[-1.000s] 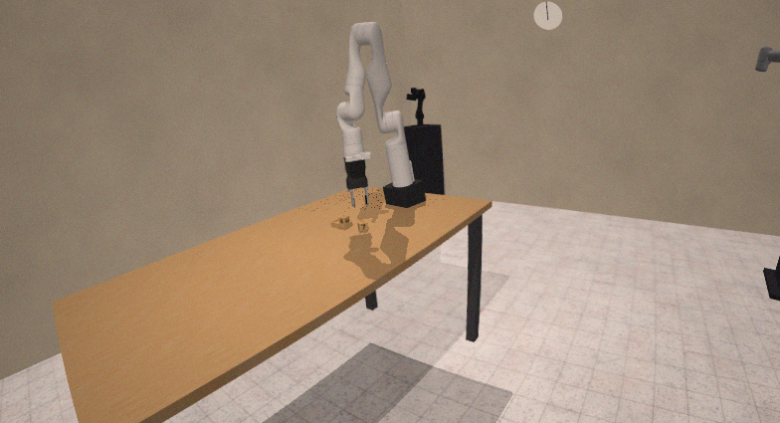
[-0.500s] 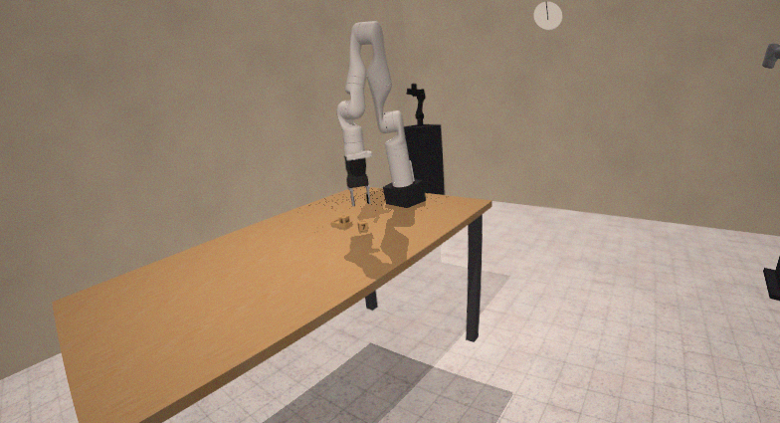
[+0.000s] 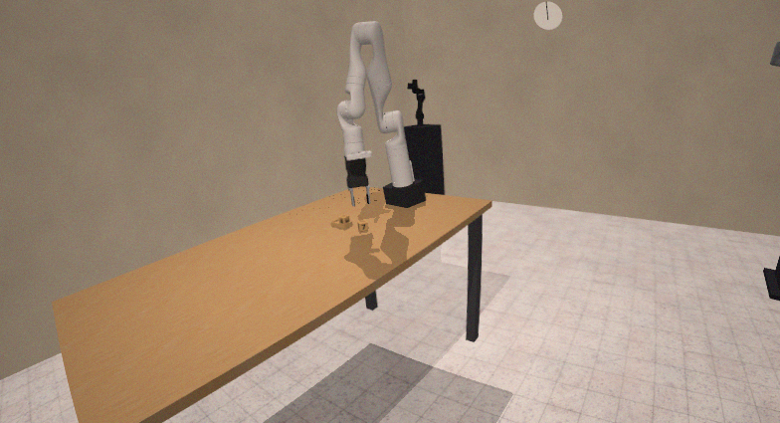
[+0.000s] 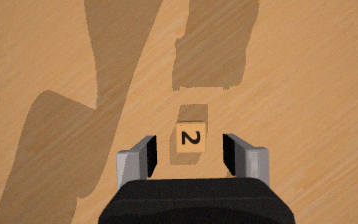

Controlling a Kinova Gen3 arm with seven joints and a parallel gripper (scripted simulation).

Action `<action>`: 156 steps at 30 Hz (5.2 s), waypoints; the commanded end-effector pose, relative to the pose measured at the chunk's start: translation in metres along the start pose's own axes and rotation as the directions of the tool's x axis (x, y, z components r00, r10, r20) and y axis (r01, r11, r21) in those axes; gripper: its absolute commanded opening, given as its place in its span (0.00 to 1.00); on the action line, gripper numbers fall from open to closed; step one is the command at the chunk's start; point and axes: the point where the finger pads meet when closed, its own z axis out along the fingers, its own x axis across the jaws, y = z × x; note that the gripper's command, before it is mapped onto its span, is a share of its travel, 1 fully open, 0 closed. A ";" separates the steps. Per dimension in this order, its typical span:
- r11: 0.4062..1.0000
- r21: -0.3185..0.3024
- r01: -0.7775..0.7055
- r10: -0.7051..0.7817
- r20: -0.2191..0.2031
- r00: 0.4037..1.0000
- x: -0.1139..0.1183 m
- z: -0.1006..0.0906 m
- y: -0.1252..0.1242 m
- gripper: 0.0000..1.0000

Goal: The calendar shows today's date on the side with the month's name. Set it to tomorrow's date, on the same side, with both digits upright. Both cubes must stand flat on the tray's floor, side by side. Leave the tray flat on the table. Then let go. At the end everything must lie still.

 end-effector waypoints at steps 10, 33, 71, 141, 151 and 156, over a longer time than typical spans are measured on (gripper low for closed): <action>1.000 0.002 -0.002 0.002 -0.007 1.000 0.003 0.006 0.001 0.90; 1.000 0.003 0.000 0.000 -0.007 1.000 0.003 0.006 0.001 0.90; 1.000 0.003 -0.001 0.001 -0.006 1.000 0.003 0.028 0.002 0.90; 1.000 0.001 0.000 0.000 -0.007 1.000 0.003 0.059 0.002 0.90; 1.000 0.001 0.000 0.000 -0.006 1.000 0.003 0.059 0.001 0.90; 1.000 0.001 0.000 0.000 -0.005 1.000 0.003 0.059 0.001 0.90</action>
